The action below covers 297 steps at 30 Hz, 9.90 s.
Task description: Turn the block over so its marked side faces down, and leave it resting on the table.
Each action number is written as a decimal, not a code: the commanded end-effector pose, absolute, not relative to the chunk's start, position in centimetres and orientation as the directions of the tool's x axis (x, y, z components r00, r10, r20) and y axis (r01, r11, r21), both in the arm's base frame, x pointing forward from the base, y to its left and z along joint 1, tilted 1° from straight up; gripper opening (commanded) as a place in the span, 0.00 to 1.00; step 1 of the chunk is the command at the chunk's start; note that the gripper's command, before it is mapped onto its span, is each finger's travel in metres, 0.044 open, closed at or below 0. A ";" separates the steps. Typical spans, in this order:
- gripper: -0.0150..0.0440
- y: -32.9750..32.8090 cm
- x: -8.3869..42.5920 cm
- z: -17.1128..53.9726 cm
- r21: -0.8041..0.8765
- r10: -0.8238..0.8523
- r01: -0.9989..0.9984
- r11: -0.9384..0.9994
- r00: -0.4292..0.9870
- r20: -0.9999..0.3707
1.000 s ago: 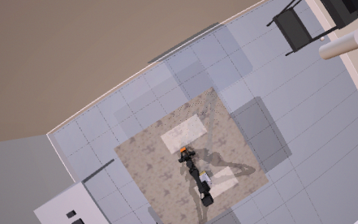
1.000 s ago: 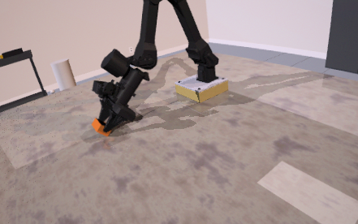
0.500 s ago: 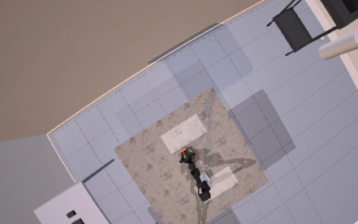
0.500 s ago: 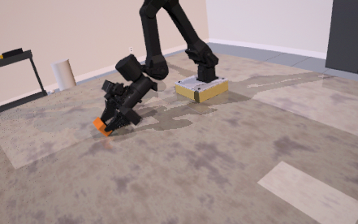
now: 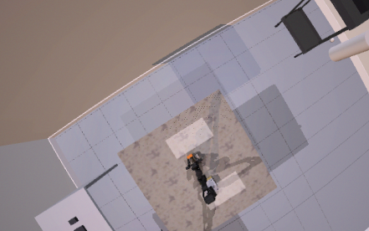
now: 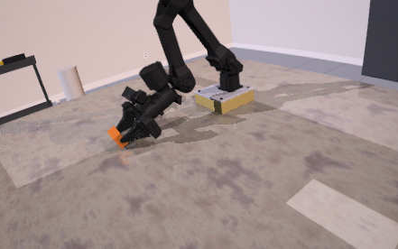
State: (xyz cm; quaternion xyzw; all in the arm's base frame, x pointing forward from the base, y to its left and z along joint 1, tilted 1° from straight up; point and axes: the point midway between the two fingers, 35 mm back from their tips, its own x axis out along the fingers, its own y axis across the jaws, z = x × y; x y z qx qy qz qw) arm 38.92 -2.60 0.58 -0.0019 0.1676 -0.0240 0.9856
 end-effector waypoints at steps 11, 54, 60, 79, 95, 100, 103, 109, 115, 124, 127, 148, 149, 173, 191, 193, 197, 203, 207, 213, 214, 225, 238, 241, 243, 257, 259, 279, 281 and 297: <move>0.30 -2.5 38.7 0.7 -0.010 -0.044 0.043 0.999 0.947 -0.319; 1.00 -2.5 38.7 0.7 -0.010 -0.044 0.043 0.999 0.947 -0.319; 1.00 -2.5 38.7 0.7 -0.010 -0.044 0.043 0.999 0.947 -0.319; 1.00 -2.5 38.8 7.4 -0.011 -0.038 0.044 0.999 0.697 -0.716; 1.00 -2.4 36.6 7.8 -0.010 -0.034 0.043 0.999 0.608 -0.794; 1.00 -2.4 36.6 7.8 -0.010 -0.034 0.043 0.999 0.608 -0.794; 1.00 -2.4 36.8 7.9 -0.010 -0.033 0.043 0.999 0.592 -0.805; 1.00 -2.5 38.8 8.7 -0.008 -0.026 0.043 0.999 0.441 -0.897; 1.00 -2.5 40.0 9.6 -0.008 -0.019 0.044 0.999 0.270 -0.963; 1.00 -2.5 40.3 11.0 -0.010 -0.011 0.043 0.999 0.044 -0.999; 1.00 -2.5 40.3 11.0 -0.010 -0.011 0.043 0.999 0.044 -0.999; 1.00 -2.5 40.7 6.0 -0.010 -0.011 0.043 0.999 0.044 -0.999; 1.00 -2.5 40.7 6.0 -0.010 -0.011 0.043 0.999 0.044 -0.999; 0.91 -2.5 40.8 2.8 -0.010 -0.011 0.043 0.999 0.044 -0.999; 0.57 -2.5 40.8 2.8 -0.010 -0.011 0.043 0.999 0.044 -0.999; 0.55 -2.5 40.8 2.8 -0.010 -0.011 0.043 0.999 0.044 -0.999; 0.51 -2.5 40.8 2.8 -0.010 -0.011 0.043 0.999 0.044 -0.999; 0.27 -2.5 40.7 5.3 -0.010 -0.011 0.043 0.999 0.044 -0.999; 0.25 -2.5 40.7 5.8 -0.010 -0.011 0.043 0.999 0.044 -0.999; 0.25 -2.5 40.8 5.6 -0.009 -0.012 0.043 0.999 0.065 -0.998; 0.25 -2.5 40.9 5.5 -0.009 -0.013 0.043 0.999 0.079 -0.997; 0.25 -2.5 41.3 4.7 -0.009 -0.018 0.043 0.999 0.231 -0.973; 0.25 -2.5 41.2 4.2 -0.008 -0.025 0.043 0.999 0.403 -0.915; 0.25 -2.5 41.0 4.2 -0.009 -0.027 0.043 0.999 0.441 -0.897; 0.25 -2.5 40.9 4.2 -0.009 -0.028 0.043 0.999 0.465 -0.885; 0.25 -2.5 40.1 4.3 -0.010 -0.033 0.043 0.999 0.589 -0.807; 0.25 -2.5 40.1 4.3 -0.010 -0.033 0.043 0.999 0.591 -0.806; 0.25 -2.6 42.1 0.6 -0.008 -0.039 0.044 0.999 0.790 -0.612; 0.25 -2.6 42.0 0.4 -0.008 -0.040 0.044 0.999 0.807 -0.589; 0.25 -2.5 40.6 0.1 -0.009 -0.043 0.043 0.999 0.919 -0.391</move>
